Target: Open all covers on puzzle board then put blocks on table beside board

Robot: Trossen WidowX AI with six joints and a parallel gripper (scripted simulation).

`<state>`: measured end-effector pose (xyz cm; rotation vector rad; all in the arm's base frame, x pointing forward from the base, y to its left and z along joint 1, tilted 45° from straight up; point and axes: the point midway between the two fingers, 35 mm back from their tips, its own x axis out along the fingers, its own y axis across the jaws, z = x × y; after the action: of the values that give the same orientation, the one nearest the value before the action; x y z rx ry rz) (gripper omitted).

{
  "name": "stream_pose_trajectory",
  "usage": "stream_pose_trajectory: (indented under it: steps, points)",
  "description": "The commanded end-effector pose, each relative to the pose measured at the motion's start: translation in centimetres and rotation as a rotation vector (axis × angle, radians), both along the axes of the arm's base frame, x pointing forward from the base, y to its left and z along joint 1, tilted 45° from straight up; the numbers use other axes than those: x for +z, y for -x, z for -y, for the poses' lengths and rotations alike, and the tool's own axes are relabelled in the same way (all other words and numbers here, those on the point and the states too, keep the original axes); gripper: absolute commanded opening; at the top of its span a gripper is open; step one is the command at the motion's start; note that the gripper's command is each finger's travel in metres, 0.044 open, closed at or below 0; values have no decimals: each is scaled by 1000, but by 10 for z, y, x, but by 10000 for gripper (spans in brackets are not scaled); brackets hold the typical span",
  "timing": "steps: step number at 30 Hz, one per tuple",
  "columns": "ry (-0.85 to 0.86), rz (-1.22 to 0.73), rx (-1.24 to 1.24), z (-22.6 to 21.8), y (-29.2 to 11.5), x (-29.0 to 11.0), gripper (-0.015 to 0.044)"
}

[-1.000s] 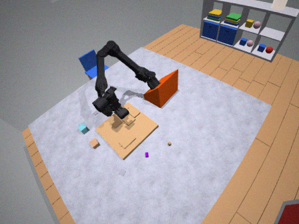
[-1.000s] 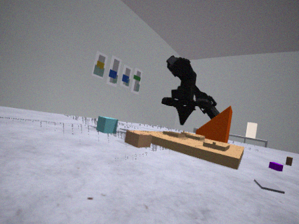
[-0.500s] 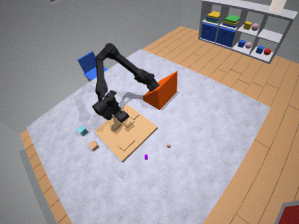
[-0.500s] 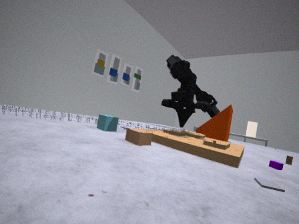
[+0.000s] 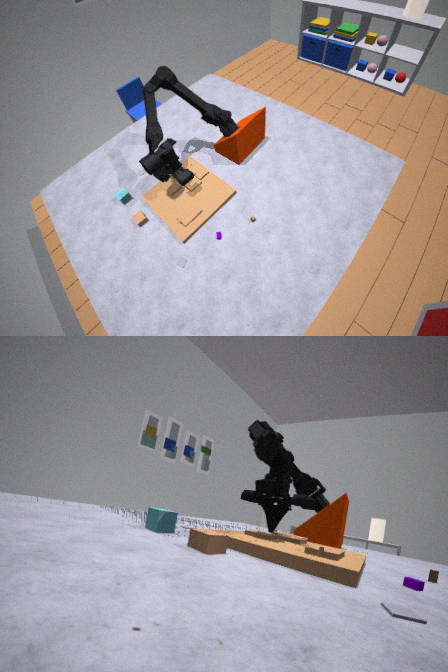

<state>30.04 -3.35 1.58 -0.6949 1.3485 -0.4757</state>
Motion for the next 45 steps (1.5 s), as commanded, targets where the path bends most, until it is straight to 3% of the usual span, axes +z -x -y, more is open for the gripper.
stream_pose_trajectory:
  steps: [1,45]
  points:
    - [10,-10,1,4,3,-4,0]
    - [10,-8,1,1,-34,-3,0]
